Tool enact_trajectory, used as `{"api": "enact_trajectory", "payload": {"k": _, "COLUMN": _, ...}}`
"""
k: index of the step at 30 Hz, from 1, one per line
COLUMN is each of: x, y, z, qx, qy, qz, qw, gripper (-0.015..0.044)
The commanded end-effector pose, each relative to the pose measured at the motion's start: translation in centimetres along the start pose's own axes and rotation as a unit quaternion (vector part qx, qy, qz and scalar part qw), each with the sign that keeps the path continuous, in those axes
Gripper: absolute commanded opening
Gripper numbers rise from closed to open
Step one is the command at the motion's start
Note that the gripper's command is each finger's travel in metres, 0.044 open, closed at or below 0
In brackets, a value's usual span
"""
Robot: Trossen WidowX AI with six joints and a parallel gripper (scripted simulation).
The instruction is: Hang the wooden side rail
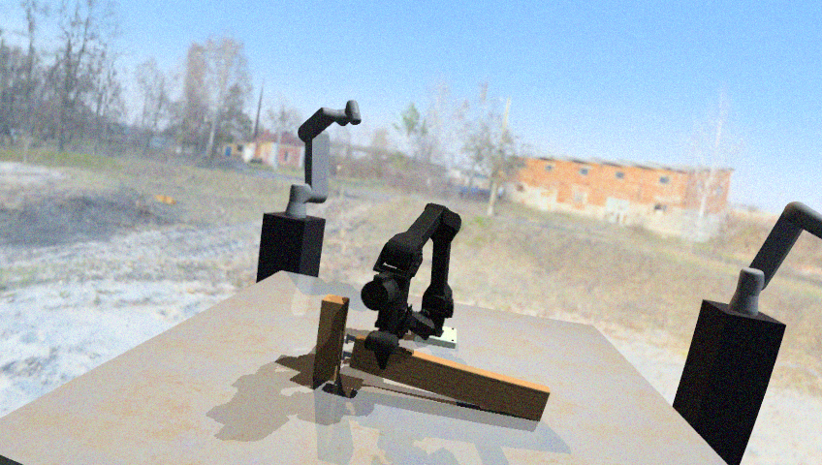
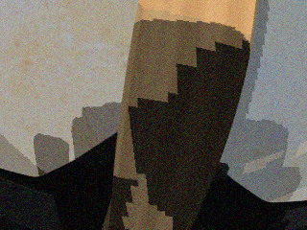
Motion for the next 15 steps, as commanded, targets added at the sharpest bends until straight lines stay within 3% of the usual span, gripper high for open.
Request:
{"api": "enact_trajectory", "payload": {"k": 1, "x": -0.04, "y": -0.3, "z": 0.53, "qx": -0.008, "qy": 0.001, "qz": 0.002, "qw": 1.0, "gripper": 0.0}}
{"api": "enact_trajectory", "payload": {"k": 15, "x": -0.13, "y": -0.46, "z": 0.57, "qx": -0.008, "qy": 0.001, "qz": 0.002, "qw": 1.0, "gripper": 0.0}}
Point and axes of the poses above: the point midway between the two fingers, 35 mm back from their tips, its own z axis back along the fingers, its own y axis across the jaws, x = y × z, the point moved 2 cm from there along z, back along the fingers, and after that the axes turned 15 degrees about -z, right-handed, at the moved point
